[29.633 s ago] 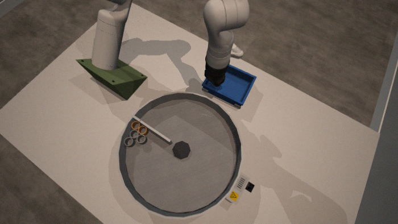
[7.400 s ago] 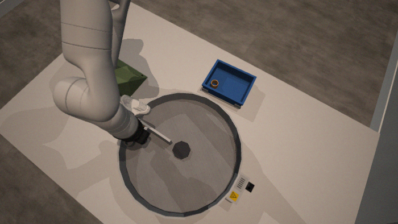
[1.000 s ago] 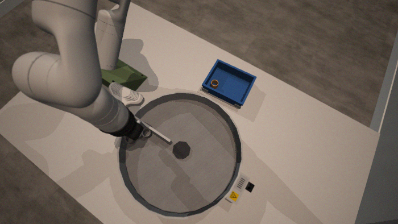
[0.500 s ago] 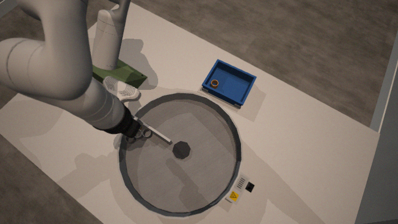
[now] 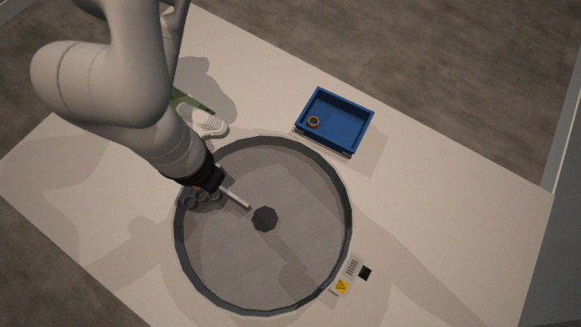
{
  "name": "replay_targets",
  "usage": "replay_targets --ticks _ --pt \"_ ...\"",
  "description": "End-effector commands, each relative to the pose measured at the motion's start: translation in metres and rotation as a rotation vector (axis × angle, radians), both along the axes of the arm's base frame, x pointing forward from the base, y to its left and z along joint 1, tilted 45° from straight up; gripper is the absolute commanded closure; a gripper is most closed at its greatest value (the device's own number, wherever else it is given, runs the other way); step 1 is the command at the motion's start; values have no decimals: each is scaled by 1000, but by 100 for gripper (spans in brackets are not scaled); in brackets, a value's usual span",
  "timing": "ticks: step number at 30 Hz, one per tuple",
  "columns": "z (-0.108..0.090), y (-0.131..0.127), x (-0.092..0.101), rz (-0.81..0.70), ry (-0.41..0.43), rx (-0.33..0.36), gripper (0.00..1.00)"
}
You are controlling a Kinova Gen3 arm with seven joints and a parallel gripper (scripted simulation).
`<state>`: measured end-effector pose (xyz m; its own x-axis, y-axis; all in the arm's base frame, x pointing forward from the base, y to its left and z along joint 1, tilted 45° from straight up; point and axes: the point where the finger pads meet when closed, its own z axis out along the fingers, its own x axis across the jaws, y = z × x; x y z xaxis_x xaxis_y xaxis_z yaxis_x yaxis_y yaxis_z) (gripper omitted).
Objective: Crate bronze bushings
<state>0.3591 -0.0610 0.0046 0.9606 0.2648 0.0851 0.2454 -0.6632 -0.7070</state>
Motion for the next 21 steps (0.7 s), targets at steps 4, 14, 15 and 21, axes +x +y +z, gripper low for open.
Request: replay_targets --ticks 4,14,15,21 --pt "12 8 7 24 -18 -12 100" --pt "32 32 20 23 -18 -11 100" --pt "38 40 24 23 -18 -11 100" --pt "45 48 29 23 -18 -11 100"
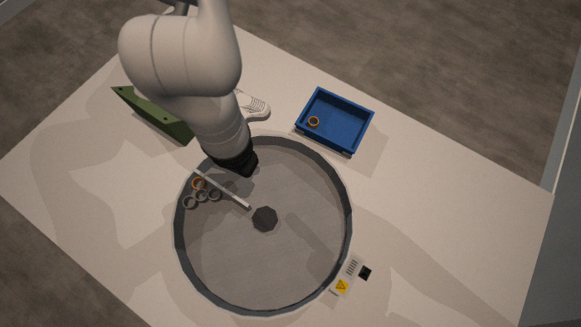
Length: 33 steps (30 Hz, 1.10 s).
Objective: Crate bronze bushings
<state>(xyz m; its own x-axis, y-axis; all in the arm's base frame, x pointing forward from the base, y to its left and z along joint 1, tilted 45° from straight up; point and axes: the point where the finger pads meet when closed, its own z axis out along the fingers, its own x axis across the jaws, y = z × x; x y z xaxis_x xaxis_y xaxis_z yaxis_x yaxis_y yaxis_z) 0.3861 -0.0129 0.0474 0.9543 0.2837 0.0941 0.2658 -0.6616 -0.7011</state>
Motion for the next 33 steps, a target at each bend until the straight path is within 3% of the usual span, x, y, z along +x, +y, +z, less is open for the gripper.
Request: replay_targets --ticks 1,7,12,24,29,33 --pt "3 0 2 4 -7 -6 100" --pt "3 0 2 4 -7 -6 100" --pt "36 39 24 4 -7 -6 100" --pt "36 39 24 4 -7 -6 100" --pt "70 79 46 3 -6 -6 100" --pt "70 79 46 3 -6 -6 100"
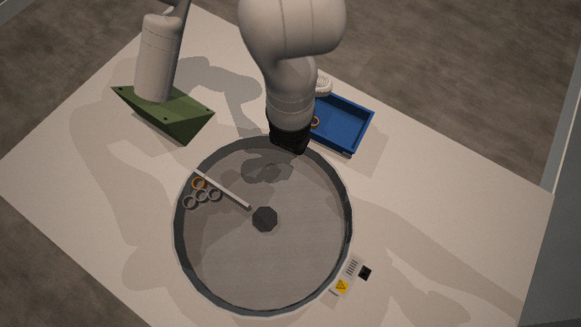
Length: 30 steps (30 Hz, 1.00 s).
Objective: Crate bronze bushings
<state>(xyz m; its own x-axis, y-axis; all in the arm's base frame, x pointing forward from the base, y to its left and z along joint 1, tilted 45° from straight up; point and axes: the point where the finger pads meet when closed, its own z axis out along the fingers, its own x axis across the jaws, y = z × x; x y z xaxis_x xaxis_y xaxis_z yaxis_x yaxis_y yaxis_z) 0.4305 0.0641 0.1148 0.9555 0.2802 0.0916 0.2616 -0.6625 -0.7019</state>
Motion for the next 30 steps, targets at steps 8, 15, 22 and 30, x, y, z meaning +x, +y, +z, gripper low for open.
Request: replay_targets --ticks 8,15,22,30 --pt "3 2 1 7 -9 -6 100" --pt "37 41 23 7 -8 -6 100" --pt "37 41 23 7 -8 -6 100" --pt "70 80 46 6 -8 -5 100"
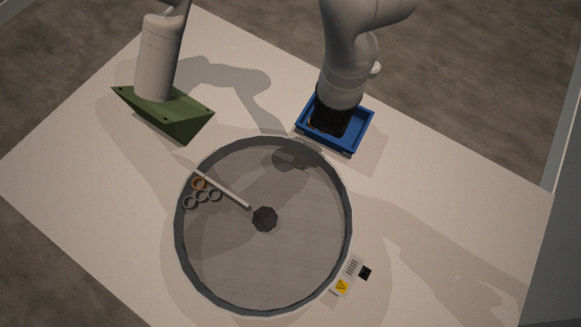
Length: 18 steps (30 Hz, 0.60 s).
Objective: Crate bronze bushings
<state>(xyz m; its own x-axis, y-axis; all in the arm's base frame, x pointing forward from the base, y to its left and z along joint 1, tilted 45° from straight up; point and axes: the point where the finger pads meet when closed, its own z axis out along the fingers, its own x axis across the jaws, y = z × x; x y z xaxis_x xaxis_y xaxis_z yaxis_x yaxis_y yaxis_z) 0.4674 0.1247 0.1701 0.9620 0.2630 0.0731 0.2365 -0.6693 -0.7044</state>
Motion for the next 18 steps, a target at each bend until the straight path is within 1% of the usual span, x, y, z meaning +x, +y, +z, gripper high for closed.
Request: replay_targets --ticks 1,12,17,18 --pt "15 20 9 25 -26 -2 100" --pt "15 20 9 25 -26 -2 100" --pt "49 59 31 24 -26 -2 100" --pt "49 59 31 24 -26 -2 100"
